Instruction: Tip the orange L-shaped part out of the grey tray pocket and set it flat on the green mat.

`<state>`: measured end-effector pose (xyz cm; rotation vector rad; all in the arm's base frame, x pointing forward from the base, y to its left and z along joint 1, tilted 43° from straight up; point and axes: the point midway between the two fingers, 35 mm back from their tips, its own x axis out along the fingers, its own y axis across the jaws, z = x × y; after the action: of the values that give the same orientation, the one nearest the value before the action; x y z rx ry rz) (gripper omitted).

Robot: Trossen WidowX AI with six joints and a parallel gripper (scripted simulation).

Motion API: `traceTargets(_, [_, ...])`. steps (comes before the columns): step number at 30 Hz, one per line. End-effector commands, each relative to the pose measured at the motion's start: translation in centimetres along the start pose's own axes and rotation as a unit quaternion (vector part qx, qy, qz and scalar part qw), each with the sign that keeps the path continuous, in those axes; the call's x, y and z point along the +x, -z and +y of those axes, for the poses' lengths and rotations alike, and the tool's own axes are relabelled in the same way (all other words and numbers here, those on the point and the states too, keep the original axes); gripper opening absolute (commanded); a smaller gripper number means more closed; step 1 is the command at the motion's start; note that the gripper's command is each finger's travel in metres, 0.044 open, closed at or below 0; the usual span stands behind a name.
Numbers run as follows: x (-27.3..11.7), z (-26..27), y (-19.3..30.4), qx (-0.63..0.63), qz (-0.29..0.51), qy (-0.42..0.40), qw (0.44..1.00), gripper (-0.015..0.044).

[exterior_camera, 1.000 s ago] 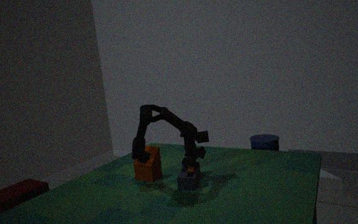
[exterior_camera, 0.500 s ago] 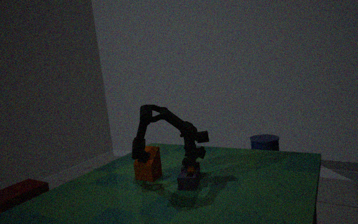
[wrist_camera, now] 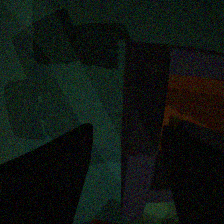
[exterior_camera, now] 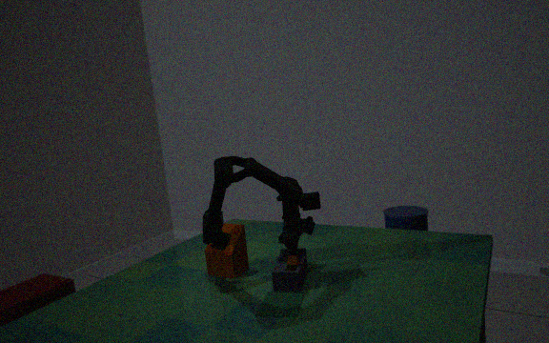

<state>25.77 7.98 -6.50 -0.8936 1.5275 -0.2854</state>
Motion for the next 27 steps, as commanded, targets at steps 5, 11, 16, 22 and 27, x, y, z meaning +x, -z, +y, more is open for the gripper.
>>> traceTargets(5, [-7.8, -0.9, 0.0, 0.004, -0.01, -0.005, 1.0, 0.018])
traceTargets(11, [-7.5, -0.8, -0.3, 0.005, -0.018, -0.005, 1.0, 0.018])
traceTargets(16, [-7.5, -0.8, -0.3, 0.005, -0.018, -0.005, 1.0, 0.018])
traceTargets(22, [-7.5, -0.8, -0.3, 0.005, -0.018, -0.005, 1.0, 0.018])
traceTargets(27, [-7.5, -0.8, -0.3, 0.005, -0.018, -0.005, 1.0, 0.018])
